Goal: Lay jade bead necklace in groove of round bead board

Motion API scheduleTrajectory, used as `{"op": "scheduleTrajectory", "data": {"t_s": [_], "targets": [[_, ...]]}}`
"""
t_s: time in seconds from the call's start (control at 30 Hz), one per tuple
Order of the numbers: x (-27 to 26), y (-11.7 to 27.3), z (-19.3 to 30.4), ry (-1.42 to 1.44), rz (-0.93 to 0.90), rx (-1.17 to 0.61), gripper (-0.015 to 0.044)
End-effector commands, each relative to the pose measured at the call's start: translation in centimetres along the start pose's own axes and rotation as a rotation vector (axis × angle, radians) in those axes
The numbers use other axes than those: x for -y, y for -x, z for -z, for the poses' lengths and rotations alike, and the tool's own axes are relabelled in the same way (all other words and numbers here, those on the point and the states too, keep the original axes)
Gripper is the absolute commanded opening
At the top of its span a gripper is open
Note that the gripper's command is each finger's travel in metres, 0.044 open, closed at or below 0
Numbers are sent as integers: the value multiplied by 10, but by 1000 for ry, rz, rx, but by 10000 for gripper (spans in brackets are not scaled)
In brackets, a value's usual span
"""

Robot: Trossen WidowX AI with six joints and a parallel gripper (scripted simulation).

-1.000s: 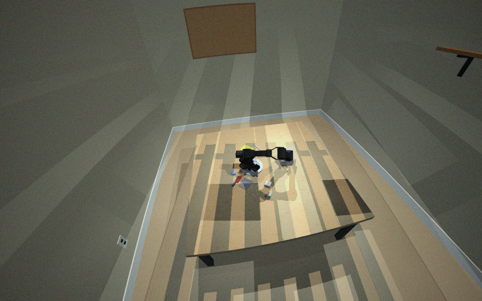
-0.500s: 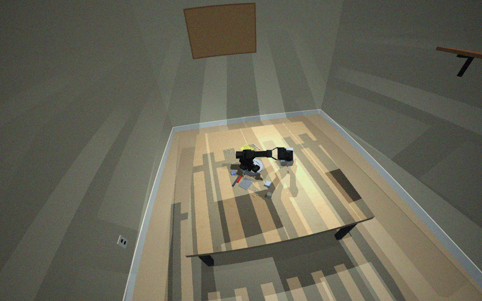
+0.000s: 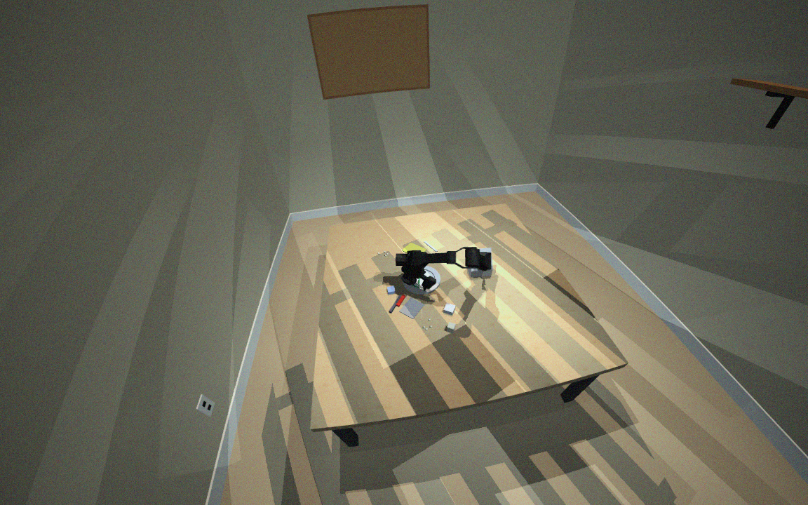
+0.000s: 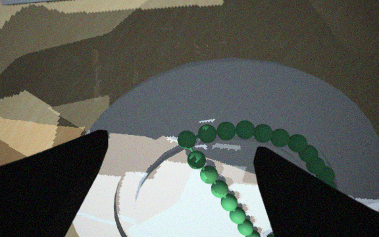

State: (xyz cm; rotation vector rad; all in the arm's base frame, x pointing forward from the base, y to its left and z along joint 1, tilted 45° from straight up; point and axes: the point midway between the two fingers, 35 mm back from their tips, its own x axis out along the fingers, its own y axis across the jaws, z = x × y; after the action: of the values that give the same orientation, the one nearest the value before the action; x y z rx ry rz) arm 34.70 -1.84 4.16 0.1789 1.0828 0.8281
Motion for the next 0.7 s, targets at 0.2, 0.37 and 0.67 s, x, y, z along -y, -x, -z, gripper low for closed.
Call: {"op": "scheduleTrajectory", "data": {"t_s": [0.2,0.37,0.67], "targets": [[0,4,0,4,-1,3,440],[0,4,0,4,-1,3,440],[0,4,0,4,-1,3,440]]}}
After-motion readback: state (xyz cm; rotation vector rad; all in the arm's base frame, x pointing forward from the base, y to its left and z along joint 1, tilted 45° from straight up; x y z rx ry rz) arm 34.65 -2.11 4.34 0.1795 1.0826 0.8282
